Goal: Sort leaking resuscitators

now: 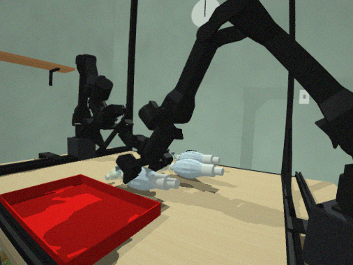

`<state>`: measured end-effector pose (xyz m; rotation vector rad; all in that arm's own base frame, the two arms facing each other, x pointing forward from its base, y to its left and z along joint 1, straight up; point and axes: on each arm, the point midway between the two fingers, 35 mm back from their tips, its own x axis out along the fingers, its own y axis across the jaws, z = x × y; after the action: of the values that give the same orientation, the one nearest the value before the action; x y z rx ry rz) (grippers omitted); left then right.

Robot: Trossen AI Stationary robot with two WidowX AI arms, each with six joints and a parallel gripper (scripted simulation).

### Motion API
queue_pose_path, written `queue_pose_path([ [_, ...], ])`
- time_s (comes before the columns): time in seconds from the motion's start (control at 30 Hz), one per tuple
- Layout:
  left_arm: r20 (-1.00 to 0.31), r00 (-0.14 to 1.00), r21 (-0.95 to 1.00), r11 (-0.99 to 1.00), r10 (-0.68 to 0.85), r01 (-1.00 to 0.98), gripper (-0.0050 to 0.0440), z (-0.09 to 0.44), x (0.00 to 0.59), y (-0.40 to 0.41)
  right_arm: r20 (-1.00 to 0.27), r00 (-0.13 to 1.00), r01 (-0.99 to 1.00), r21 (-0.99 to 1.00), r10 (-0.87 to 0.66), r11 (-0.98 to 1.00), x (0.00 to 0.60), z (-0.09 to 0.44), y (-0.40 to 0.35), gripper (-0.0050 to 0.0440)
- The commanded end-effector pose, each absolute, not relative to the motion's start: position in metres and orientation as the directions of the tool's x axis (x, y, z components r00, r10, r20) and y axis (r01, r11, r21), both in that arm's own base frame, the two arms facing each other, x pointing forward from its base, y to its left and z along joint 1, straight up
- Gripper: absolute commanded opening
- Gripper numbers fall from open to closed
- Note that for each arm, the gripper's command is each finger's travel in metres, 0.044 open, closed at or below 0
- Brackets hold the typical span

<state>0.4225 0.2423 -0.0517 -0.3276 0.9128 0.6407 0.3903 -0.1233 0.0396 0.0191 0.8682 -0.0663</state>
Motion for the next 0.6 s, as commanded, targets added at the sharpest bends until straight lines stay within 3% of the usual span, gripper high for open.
queue_pose_path([
  [0.0, -0.814, 0.445, 0.002, 0.767, 0.374, -0.641, 0.0440, -0.051, 0.422, 0.243, -0.683, 0.726, 0.068, -0.047, -0.082, 0.997, 0.386, 0.087, -0.122, 0.0440],
  [0.2, -0.814, 0.445, 0.002, 0.767, 0.374, -0.641, 0.0440, -0.051, 0.422, 0.243, -0.520, 0.845, 0.084, -0.110, -0.129, 0.990, 0.365, 0.164, -0.113, 0.0440],
  [0.4, -0.814, 0.445, 0.002, 0.767, 0.374, -0.641, 0.0440, -0.051, 0.422, 0.243, -0.520, 0.845, 0.084, -0.110, -0.129, 0.990, 0.365, 0.164, -0.113, 0.0440],
  [0.57, -0.814, 0.446, 0.001, 0.769, 0.372, -0.639, 0.0440, -0.051, 0.423, 0.242, -0.366, 0.917, 0.106, -0.158, -0.158, 0.982, 0.341, 0.223, -0.104, 0.0440],
])
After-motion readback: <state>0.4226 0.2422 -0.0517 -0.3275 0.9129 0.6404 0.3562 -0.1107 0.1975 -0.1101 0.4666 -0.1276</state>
